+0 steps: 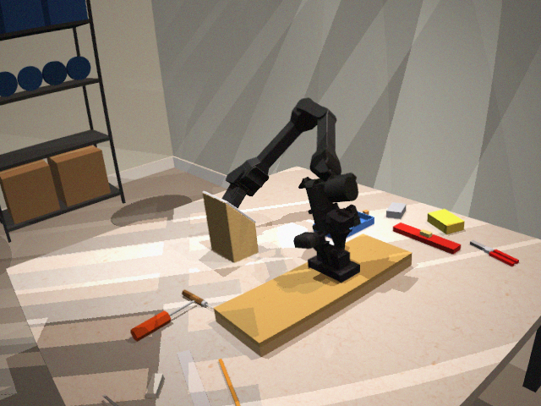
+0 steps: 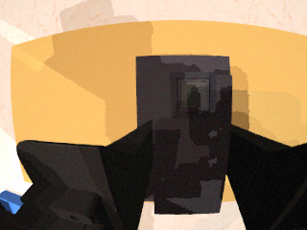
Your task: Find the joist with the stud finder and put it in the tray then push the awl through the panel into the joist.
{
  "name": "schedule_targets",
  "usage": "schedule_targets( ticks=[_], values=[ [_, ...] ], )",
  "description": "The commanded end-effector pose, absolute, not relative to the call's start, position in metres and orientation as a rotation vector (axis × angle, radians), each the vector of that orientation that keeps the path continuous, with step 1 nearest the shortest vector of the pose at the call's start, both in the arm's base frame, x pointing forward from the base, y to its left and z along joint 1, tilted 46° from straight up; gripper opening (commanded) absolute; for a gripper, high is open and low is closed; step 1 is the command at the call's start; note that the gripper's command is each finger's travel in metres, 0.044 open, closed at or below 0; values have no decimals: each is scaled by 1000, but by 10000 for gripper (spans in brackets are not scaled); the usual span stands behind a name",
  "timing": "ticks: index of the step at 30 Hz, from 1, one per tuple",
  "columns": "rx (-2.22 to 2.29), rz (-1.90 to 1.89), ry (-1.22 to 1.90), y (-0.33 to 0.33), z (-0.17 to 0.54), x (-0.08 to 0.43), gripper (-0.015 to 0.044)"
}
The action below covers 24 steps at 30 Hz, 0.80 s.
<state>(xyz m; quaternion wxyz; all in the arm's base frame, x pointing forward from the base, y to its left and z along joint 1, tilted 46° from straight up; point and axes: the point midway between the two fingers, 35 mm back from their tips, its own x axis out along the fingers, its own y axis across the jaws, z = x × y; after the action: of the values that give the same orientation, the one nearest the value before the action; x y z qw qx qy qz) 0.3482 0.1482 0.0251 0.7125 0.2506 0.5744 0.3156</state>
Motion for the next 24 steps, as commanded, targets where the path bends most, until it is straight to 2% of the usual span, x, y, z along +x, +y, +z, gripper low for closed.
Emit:
schedule_targets(
  ticks=[1,24],
  values=[
    [558,694,1276,141,16,350,0],
    [556,693,1276,113,-12,356,0]
  ],
)
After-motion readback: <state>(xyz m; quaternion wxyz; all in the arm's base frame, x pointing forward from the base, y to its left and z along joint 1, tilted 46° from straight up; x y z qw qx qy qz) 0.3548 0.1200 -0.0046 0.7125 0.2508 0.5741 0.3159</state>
